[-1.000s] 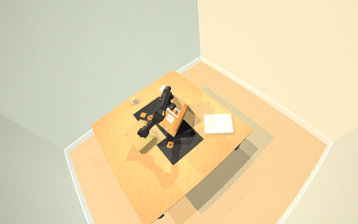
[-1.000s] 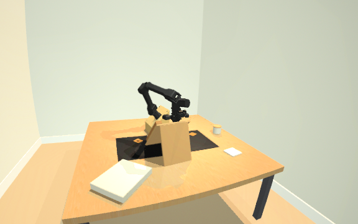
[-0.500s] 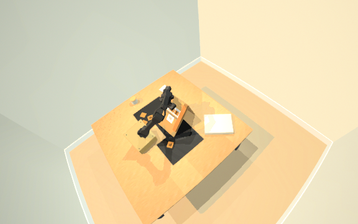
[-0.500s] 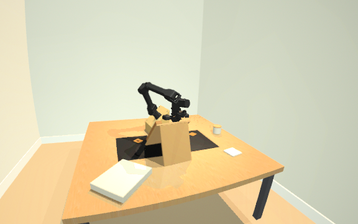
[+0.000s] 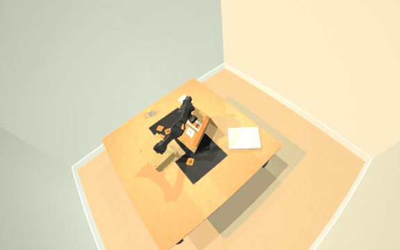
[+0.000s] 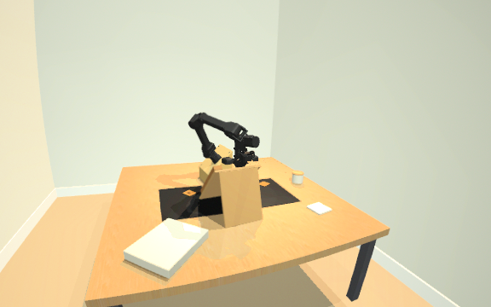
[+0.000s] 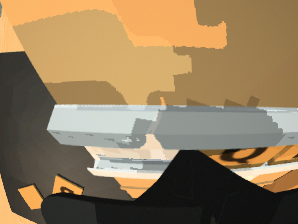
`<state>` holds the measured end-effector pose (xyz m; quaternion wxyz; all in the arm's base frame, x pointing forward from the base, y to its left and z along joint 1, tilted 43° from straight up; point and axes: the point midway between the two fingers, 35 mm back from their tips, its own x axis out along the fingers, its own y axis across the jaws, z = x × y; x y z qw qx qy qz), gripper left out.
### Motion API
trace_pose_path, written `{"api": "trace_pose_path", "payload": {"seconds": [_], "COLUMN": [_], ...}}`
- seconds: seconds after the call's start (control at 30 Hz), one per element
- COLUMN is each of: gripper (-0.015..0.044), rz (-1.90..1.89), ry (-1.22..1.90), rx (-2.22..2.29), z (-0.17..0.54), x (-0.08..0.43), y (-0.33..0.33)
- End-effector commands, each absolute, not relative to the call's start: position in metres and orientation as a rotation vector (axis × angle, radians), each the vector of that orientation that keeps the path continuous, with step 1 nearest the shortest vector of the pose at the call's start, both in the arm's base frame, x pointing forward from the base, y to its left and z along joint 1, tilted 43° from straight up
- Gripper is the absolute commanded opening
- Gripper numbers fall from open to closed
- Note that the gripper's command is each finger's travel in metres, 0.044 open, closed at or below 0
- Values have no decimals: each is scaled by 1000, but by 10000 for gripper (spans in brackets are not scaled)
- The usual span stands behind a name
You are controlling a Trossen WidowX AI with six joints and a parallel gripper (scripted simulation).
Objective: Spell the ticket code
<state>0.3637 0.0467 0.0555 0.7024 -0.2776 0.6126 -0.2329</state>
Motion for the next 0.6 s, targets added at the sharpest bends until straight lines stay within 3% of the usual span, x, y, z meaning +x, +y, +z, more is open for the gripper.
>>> {"api": "trace_pose_path", "payload": {"seconds": [0.0,0.57], "gripper": [0,0], "rz": [-517,-518], "ry": [1362,1362], "rx": [-624,-624], "z": [58,62], "x": [364,364], "y": [45,41]}}
